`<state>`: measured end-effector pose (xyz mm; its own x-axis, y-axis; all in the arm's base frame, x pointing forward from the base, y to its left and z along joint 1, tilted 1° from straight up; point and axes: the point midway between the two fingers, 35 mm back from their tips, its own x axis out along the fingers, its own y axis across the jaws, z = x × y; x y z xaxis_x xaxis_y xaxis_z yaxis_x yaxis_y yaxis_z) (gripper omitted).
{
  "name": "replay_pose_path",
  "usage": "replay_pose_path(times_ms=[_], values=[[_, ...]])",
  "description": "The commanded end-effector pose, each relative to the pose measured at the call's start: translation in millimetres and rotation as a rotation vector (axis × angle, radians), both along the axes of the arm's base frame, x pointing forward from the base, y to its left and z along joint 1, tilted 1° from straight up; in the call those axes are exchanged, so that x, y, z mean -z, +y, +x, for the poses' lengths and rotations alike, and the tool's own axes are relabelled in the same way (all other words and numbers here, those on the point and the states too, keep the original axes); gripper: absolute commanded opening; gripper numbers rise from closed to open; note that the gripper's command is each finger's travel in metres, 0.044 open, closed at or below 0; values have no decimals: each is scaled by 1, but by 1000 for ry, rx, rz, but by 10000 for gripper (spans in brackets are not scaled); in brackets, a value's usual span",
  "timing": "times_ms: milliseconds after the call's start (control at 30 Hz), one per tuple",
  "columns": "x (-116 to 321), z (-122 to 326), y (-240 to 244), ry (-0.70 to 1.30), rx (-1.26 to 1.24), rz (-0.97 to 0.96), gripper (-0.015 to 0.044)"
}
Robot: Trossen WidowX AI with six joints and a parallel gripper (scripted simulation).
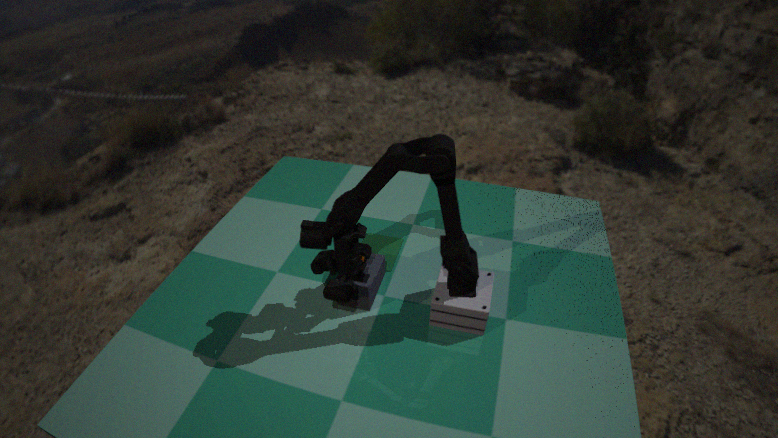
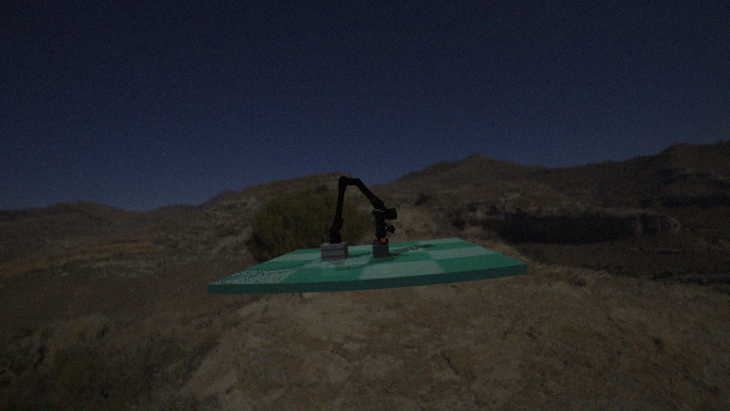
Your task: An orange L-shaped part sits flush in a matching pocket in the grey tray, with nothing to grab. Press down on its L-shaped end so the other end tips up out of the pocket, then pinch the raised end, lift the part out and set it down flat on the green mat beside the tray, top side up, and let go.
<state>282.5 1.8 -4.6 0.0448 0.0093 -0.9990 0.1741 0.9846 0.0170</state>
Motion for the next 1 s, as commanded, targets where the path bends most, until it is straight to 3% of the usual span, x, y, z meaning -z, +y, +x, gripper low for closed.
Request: replay_pose_path(times_ms=[0, 967], values=[[5, -2, 0, 9, -4, 0, 180], [-11, 0, 12, 9, -4, 1, 180]])
